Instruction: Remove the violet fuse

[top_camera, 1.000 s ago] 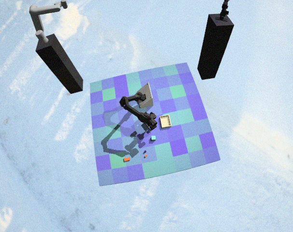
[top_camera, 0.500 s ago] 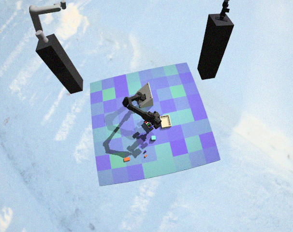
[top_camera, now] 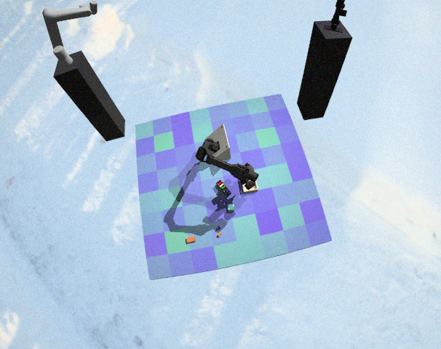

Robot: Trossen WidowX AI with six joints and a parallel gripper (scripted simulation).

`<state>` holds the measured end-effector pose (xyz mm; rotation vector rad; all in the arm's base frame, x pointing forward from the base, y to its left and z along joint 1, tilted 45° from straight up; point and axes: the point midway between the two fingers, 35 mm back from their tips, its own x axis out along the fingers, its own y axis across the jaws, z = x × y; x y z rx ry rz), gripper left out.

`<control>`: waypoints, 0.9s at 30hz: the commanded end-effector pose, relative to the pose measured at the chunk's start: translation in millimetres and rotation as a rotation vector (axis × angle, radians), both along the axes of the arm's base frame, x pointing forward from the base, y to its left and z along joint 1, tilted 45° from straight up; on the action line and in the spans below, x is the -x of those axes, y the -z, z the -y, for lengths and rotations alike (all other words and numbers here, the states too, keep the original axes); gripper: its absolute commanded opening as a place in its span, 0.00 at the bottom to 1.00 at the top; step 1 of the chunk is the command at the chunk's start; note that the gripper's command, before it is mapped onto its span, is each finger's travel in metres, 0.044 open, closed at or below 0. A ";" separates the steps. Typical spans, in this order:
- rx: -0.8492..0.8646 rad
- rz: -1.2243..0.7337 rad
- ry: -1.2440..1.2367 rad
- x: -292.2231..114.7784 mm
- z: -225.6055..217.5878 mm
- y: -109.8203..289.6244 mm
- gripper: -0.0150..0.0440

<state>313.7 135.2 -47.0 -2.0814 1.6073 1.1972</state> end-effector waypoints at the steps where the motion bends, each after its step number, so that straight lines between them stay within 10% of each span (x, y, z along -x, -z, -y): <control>1: 0.003 -0.004 0.008 8.1 -17.0 21.0 0.25; 27: 0.007 -0.003 0.009 13.5 -10.9 57.6 0.25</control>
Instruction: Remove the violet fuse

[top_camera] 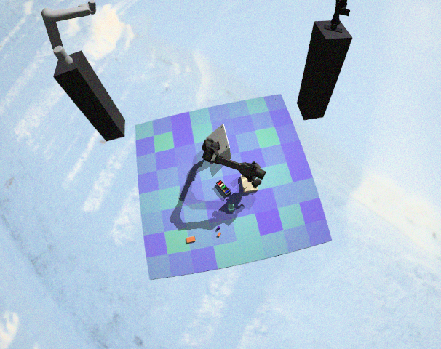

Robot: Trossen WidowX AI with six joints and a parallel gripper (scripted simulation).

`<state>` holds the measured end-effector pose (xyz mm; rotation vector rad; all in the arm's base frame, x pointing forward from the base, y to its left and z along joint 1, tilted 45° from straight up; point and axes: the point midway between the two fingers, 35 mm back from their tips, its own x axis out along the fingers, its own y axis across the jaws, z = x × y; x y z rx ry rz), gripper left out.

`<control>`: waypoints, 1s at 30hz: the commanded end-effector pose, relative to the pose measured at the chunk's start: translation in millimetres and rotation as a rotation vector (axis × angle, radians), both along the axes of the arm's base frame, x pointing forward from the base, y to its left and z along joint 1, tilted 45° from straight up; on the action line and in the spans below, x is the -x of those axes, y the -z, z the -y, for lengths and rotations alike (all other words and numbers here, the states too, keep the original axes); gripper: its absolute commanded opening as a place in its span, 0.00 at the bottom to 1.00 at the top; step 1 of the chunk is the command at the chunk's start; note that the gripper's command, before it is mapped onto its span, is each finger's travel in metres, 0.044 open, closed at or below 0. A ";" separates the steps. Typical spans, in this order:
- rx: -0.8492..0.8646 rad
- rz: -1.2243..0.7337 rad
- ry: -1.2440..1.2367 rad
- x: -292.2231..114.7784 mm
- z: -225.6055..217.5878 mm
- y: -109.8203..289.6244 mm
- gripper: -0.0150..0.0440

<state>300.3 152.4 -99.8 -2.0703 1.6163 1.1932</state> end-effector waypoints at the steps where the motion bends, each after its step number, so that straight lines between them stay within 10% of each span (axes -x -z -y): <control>1: 0.007 -0.003 -0.001 0.1 7.5 5.9 0.25; 11: 0.007 -0.003 -0.001 0.0 14.9 13.1 0.25; 23: 0.002 -0.001 0.002 -0.1 11.7 11.2 0.79; 30: 0.006 -0.004 -0.001 1.9 -13.2 -15.7 0.81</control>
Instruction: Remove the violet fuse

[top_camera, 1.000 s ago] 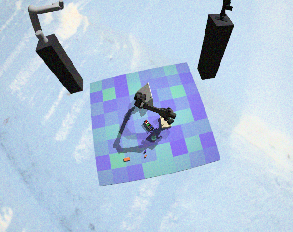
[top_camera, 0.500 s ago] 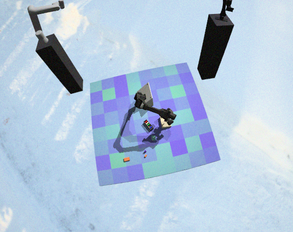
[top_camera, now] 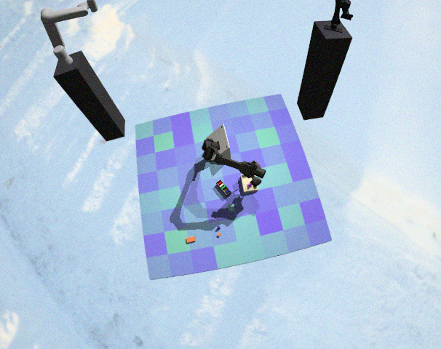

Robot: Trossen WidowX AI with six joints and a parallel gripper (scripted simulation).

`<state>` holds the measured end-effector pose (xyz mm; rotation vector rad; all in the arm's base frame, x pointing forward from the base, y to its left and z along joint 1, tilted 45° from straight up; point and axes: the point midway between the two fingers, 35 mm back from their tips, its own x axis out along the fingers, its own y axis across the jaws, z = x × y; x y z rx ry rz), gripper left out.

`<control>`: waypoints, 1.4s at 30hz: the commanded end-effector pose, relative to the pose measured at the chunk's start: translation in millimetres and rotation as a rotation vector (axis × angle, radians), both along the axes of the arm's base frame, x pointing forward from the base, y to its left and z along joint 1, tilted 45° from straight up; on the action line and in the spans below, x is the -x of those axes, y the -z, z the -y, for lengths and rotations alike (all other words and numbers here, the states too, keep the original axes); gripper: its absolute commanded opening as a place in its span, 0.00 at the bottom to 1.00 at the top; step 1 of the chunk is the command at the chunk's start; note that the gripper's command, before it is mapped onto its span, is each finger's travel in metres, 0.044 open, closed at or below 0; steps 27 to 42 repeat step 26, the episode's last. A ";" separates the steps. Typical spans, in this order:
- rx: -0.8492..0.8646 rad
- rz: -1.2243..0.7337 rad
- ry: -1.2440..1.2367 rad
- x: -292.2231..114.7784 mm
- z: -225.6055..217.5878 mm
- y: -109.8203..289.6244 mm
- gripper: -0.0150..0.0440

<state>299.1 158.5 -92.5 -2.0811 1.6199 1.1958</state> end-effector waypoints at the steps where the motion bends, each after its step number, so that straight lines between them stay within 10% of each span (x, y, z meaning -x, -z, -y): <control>1: -0.002 0.000 0.005 0.7 -7.1 -8.4 0.81; 42: -0.003 0.003 -0.003 0.2 -7.7 -8.5 0.81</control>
